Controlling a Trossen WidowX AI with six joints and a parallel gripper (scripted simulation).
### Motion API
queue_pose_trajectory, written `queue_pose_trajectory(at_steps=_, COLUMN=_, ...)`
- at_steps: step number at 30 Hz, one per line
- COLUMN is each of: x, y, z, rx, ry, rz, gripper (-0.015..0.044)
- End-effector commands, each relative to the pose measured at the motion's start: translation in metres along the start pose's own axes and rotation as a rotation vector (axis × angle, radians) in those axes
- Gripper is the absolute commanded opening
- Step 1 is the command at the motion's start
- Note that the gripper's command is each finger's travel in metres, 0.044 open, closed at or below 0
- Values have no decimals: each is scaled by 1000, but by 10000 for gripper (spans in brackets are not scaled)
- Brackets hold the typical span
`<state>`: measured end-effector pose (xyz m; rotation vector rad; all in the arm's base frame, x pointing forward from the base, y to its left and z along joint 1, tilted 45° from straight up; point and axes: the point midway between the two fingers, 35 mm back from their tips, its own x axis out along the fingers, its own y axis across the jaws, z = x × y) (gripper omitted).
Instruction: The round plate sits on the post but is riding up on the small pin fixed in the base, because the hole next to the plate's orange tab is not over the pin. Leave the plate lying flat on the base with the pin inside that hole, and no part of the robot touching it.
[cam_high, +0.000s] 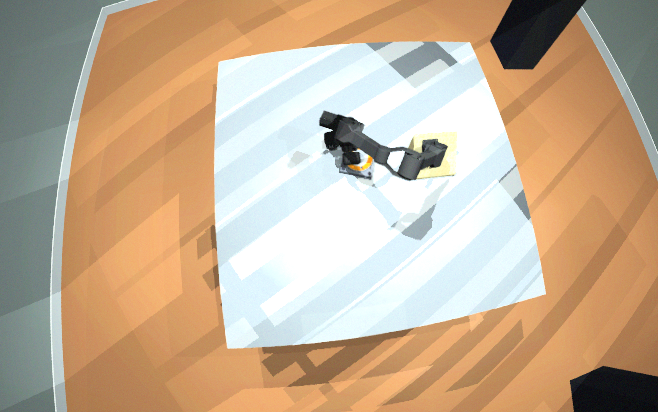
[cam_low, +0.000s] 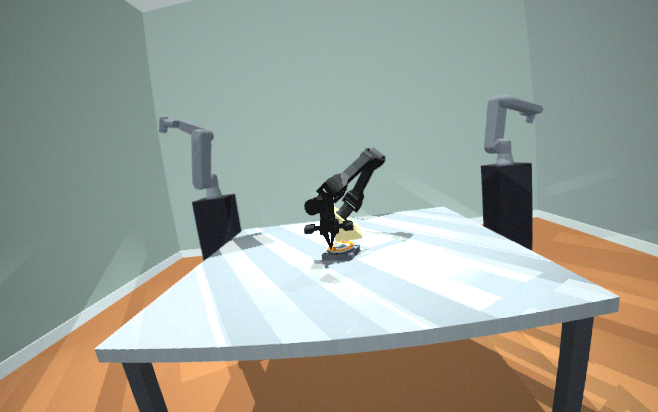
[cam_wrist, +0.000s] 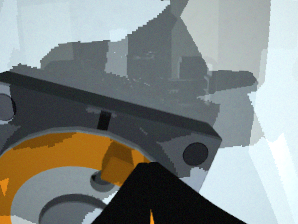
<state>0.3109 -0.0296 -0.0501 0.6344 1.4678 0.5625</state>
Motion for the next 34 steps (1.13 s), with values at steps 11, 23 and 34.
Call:
queue_pose_trajectory(at_steps=11, x=-19, y=8, z=8, rx=-14, ry=-13, rz=12, gripper=0)
queue_pose_trajectory(at_steps=23, x=-40, y=5, z=4, rx=-4, ry=-14, rz=17, gripper=0)
queue_pose_trajectory(at_steps=34, x=-40, y=5, z=4, rx=-4, ry=-14, rz=17, gripper=0)
